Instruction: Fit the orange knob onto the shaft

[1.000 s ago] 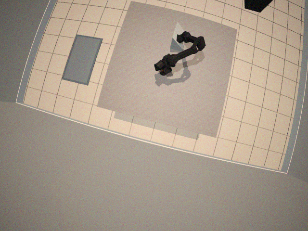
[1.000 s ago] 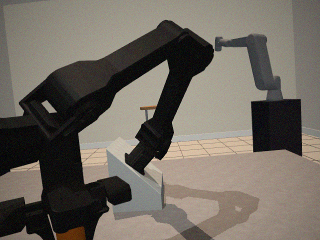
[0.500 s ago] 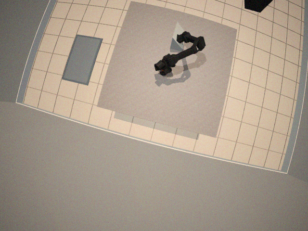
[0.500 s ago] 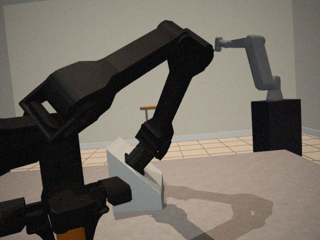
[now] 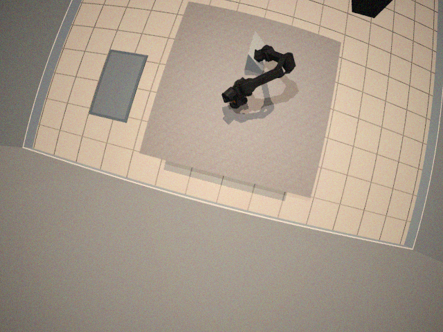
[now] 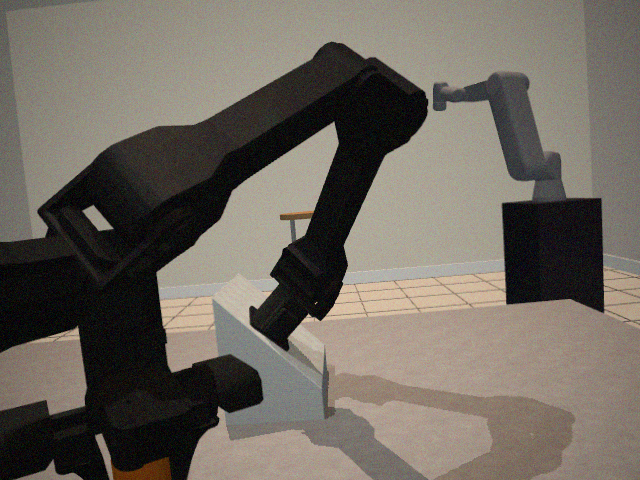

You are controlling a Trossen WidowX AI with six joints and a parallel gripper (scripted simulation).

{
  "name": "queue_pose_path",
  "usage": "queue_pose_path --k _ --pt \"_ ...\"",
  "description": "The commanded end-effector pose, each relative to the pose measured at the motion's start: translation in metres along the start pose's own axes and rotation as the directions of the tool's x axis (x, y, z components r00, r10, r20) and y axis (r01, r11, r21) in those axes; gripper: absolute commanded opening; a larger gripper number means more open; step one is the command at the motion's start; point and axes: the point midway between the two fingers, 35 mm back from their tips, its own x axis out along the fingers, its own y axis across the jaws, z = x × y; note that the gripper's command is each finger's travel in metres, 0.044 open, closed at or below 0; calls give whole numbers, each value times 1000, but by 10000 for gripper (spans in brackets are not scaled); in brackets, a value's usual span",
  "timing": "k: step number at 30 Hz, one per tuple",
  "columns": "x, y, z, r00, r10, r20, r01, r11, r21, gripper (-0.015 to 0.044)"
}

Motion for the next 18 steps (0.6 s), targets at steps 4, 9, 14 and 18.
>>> queue_pose_path --k 4,9,14,18 --pt "5 0 -1 1000 0 -3 0 999 43 0" --pt "9 0 -2 1000 0 -3 0 997 78 0" --pt "12 0 -2 1000 1 -2 0 994 107 0" --pt "11 0 0 1000 1 0 -1 996 90 0"
